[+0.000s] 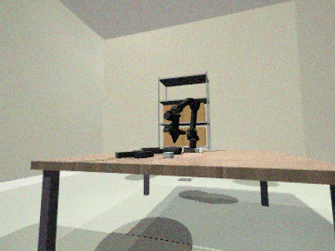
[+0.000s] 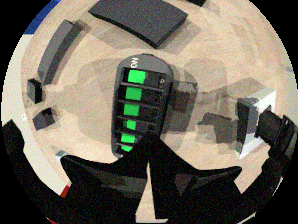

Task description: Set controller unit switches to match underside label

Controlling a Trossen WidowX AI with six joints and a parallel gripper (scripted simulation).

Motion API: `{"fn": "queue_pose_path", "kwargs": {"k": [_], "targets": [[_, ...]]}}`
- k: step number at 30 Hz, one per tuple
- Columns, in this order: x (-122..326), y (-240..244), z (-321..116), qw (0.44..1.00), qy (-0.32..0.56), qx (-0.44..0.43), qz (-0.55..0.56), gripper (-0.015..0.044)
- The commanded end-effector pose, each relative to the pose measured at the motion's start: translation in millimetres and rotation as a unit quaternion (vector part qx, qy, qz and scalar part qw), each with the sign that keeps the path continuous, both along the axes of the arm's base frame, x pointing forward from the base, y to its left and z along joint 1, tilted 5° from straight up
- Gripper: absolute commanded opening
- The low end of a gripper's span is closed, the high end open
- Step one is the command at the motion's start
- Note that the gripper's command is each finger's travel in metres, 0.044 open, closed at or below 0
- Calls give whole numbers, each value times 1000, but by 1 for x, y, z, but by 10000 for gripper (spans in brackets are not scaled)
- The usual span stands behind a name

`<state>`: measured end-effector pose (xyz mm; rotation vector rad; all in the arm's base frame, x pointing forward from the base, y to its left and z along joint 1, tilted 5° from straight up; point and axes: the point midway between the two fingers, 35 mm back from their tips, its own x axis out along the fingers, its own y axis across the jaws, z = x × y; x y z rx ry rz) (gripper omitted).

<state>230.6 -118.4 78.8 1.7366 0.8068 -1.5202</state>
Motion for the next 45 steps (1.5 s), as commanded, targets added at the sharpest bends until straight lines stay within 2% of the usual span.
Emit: {"fn": "queue_pose_path", "kwargs": {"k": [1,6,35,45], "targets": [[-12,9,-8,1000,-24,-18,-5,0],[-24,17,-19,998,-48,-34,-8,0],[-22,21,-66,998,-48,-34,-8,0],[-21,20,-67,998,-48,-34,-8,0]]}}
